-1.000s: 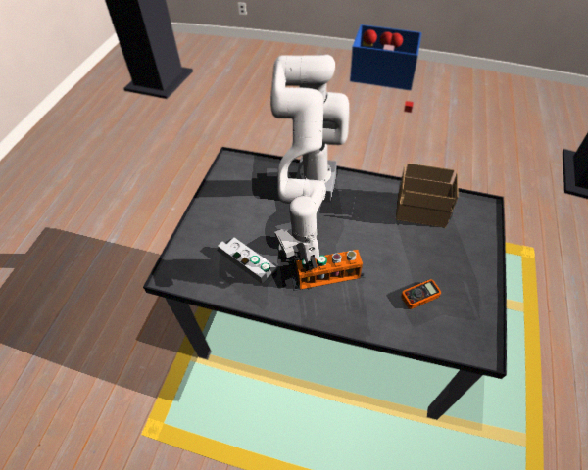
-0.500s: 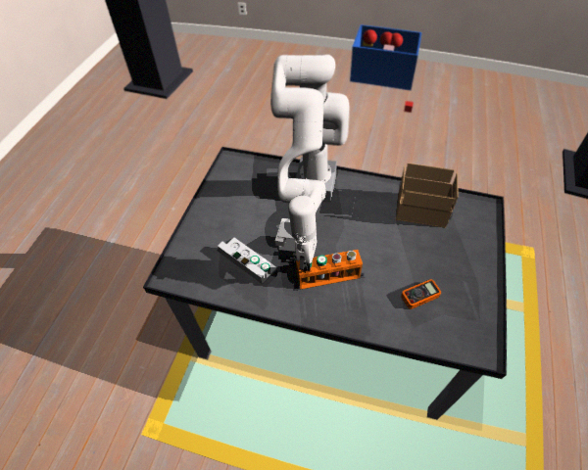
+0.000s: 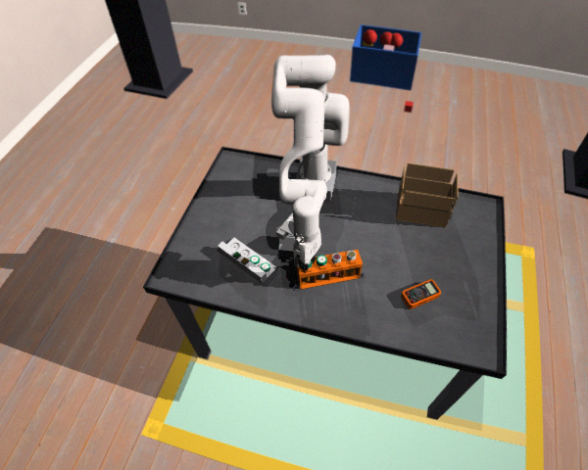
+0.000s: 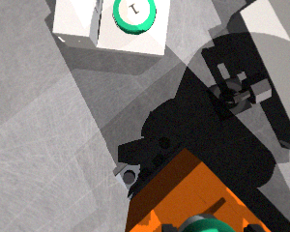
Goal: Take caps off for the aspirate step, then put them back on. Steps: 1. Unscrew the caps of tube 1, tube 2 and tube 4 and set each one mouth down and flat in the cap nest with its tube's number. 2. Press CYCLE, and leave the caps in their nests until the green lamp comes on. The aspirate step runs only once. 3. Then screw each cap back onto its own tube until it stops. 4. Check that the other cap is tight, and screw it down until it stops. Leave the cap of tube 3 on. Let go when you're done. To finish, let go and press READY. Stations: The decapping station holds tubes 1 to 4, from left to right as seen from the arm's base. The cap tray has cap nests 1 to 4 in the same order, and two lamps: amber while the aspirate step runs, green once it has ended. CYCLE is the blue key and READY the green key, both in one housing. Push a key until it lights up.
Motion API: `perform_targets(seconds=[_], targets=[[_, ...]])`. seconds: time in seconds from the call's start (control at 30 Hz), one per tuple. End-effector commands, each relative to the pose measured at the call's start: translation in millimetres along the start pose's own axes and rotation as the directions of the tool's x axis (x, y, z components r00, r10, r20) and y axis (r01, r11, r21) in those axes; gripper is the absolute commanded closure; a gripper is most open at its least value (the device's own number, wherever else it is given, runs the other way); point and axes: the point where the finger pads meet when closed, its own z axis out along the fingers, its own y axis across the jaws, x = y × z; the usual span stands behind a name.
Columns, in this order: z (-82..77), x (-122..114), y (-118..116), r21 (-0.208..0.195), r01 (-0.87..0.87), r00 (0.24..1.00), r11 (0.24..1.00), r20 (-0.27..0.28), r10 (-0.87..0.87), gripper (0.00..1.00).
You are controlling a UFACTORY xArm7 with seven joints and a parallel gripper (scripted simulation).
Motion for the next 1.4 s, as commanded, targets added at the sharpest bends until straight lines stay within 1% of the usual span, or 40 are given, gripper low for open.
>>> perform_targets(seconds=[0.0, 0.37, 0.47, 0.6, 0.67, 0.77, 0.87, 1.03, 1.17, 1.23, 1.27, 1.37], targets=[[-0.9, -0.4, -1.1, 0.005, -0.006, 1.000, 1.000, -0.008, 0.006, 1.00], [-0.9, -0.5, -1.1, 0.005, -0.006, 1.000, 1.000, -0.008, 0.006, 1.00], [-1.0, -0.5, -1.1, 0.003, 0.143, 0.990, 0.990, -0.008, -0.143, 1.00], [-1.1, -0.5, -1.1, 0.002, 0.337, 0.941, 0.941, -0.009, -0.337, 1.00], [-1.1, -0.5, -1.1, 0.002, 0.337, 0.941, 0.941, -0.009, -0.337, 1.00], [-1.2, -0.5, -1.1, 0.000, 0.474, 0.880, 0.881, -0.009, -0.474, 1.00], [-1.3, -0.5, -1.1, -0.001, 0.600, 0.800, 0.800, -0.009, -0.600, 1.00], [-1.4, -0.5, -1.1, -0.003, 0.768, 0.640, 0.640, -0.011, -0.768, 1.00], [-1.5, -0.5, -1.0, -0.005, 0.871, 0.491, 0.491, -0.011, -0.871, 1.00], [-1.5, -0.5, -1.0, -0.005, 0.871, 0.491, 0.491, -0.011, -0.871, 1.00], [-1.5, -0.5, -1.1, -0.005, 0.904, 0.428, 0.428, -0.007, -0.904, 1.00], [-1.6, -0.5, -1.0, -0.006, 0.958, 0.288, 0.288, -0.007, -0.958, 1.00]])
